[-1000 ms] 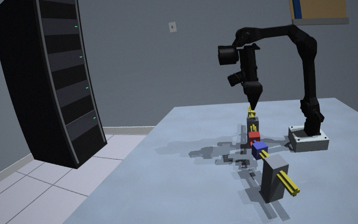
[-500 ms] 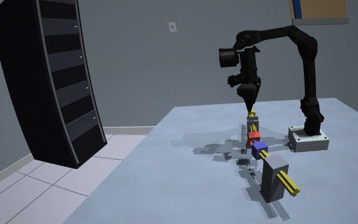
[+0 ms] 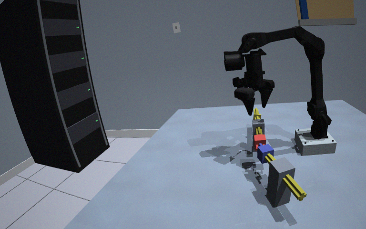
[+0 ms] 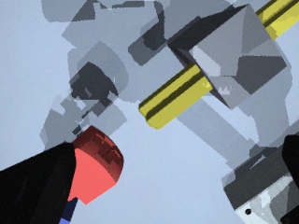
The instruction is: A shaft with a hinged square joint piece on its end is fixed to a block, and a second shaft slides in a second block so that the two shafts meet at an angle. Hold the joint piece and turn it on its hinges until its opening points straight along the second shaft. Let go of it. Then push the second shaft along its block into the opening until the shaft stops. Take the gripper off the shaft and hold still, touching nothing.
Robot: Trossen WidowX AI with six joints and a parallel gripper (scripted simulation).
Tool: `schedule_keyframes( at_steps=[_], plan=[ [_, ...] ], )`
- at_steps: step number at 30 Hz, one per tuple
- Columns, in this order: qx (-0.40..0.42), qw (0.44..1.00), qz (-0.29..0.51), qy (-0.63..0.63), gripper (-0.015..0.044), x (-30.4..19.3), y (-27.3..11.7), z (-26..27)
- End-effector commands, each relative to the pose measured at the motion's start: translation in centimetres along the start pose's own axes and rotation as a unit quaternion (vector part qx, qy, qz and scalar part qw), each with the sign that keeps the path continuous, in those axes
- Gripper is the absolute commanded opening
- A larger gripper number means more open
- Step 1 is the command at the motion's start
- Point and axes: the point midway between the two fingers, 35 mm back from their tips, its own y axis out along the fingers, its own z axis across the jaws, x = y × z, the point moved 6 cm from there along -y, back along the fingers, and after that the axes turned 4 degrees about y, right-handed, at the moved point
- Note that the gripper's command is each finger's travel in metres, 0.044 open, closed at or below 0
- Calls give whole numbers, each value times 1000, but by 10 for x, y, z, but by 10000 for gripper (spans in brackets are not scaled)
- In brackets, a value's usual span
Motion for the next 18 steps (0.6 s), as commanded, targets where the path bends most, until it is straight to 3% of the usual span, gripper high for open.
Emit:
schedule_keyframes(
  at_steps=[1,18],
  plan=[
    [-7,999,-1,49,440,-1,4,0],
    [-13,958,-14,287,440,-3,10,2]
  ],
)
